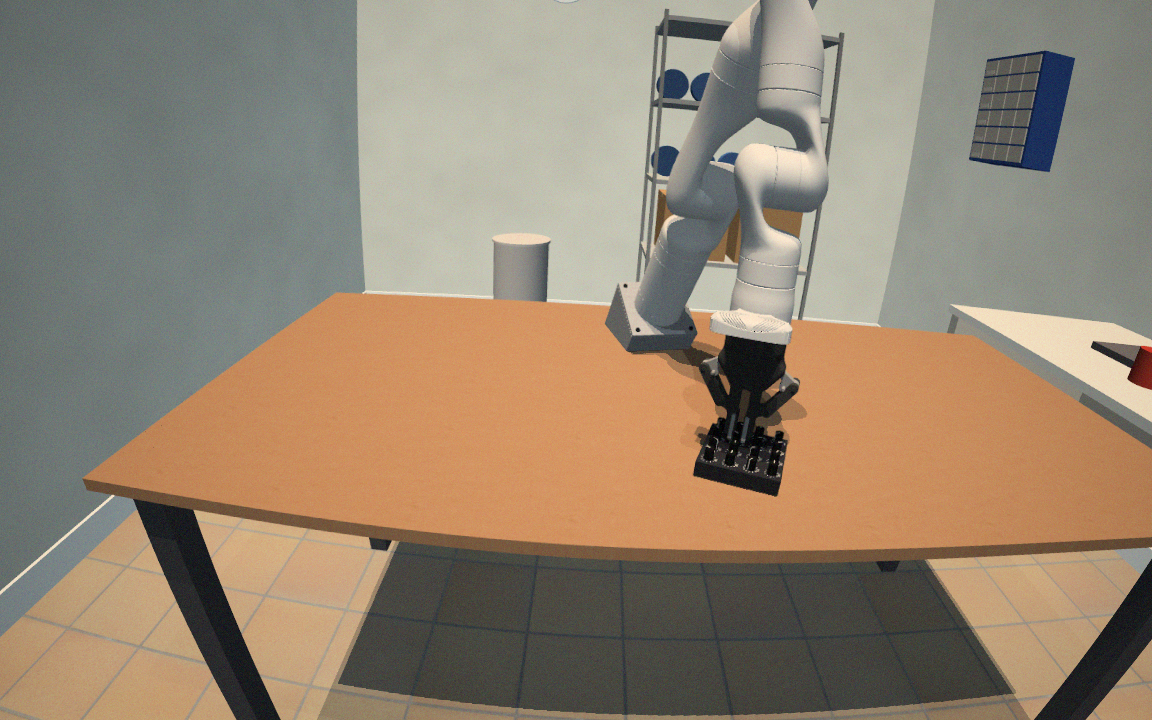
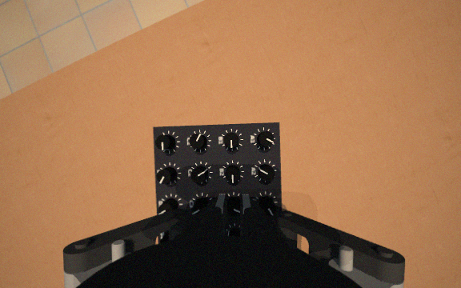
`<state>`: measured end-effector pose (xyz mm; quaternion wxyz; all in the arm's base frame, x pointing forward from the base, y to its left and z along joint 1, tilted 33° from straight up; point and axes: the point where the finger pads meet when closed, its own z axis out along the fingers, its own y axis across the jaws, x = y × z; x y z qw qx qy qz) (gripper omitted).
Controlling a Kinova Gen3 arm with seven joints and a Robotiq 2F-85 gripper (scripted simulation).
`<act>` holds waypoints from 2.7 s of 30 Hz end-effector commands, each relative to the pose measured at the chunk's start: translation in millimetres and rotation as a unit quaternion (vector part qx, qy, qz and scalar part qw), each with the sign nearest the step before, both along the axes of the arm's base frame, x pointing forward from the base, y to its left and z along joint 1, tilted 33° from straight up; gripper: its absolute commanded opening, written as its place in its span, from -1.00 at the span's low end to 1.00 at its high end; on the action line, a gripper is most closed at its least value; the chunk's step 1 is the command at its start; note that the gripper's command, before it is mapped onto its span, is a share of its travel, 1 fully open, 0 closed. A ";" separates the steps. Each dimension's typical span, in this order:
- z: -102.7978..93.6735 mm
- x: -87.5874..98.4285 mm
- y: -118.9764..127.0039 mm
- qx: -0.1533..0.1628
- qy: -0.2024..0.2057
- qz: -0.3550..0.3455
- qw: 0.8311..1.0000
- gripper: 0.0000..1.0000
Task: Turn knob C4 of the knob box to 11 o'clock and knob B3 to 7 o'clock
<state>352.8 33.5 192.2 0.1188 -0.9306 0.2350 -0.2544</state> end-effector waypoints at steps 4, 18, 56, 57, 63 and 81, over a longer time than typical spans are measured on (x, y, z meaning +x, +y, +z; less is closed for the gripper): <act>0.3 0.1 0.0 0.000 -0.001 0.000 1.000 -0.83; 0.3 0.1 0.0 -0.006 -0.002 0.010 1.000 -0.83; 0.3 0.1 0.0 -0.076 -0.015 0.120 0.990 -0.83; 0.3 0.1 0.0 -0.079 -0.016 0.126 0.989 -0.83; 0.3 0.1 0.0 -0.102 -0.020 0.162 0.981 -0.83; 0.3 0.1 0.0 -0.170 -0.033 0.271 0.947 -0.83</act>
